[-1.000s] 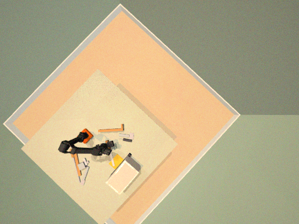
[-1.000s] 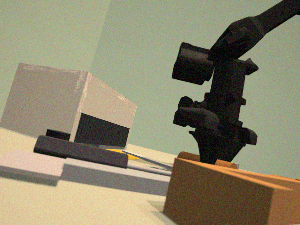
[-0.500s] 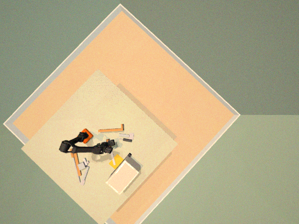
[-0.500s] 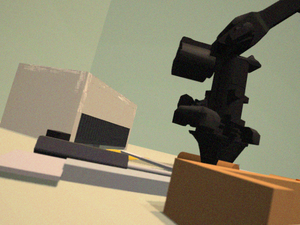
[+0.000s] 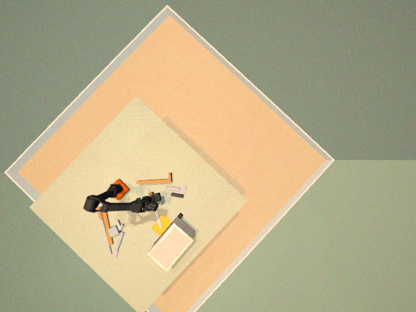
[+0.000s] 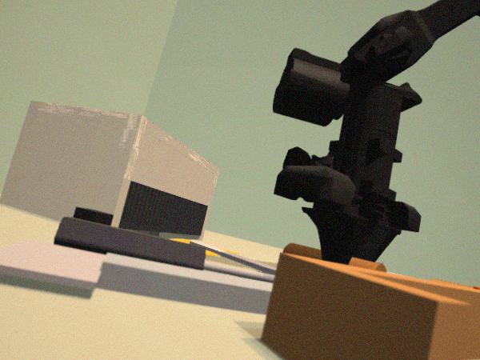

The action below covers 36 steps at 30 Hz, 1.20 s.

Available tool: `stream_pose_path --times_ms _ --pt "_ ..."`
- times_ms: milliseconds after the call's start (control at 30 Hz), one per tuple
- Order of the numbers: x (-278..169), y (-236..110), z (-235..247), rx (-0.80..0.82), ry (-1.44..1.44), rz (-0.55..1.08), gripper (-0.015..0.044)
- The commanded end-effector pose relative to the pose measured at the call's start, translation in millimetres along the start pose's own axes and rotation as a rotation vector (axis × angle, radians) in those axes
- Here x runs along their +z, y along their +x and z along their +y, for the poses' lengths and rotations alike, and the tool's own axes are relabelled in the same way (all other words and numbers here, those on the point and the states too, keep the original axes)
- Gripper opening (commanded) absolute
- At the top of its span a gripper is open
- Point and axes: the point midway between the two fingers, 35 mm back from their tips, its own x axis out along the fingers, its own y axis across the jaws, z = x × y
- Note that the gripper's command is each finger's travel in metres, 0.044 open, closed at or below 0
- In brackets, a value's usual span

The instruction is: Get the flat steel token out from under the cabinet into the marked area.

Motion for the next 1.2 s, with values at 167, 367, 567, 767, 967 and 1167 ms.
stream_pose_path --times_ms 167,367,567,767,967,1167 --pt "-6.8 -2.0 11.4 0.011 -0.004 0.003 0.0" --pt "-11.1 -2.1 16.2 0.012 -0.004 0.003 0.0" --pt "-15.3 -2.3 21.9 0.012 -0.004 0.004 0.0" --pt "-19.8 -2.4 28.1 0.013 -0.004 0.004 0.0" --pt "-22.5 -2.5 30.7 0.013 -0.004 0.004 0.0" --pt "-25.9 -2.7 36.1 0.014 -0.004 0.005 0.0"
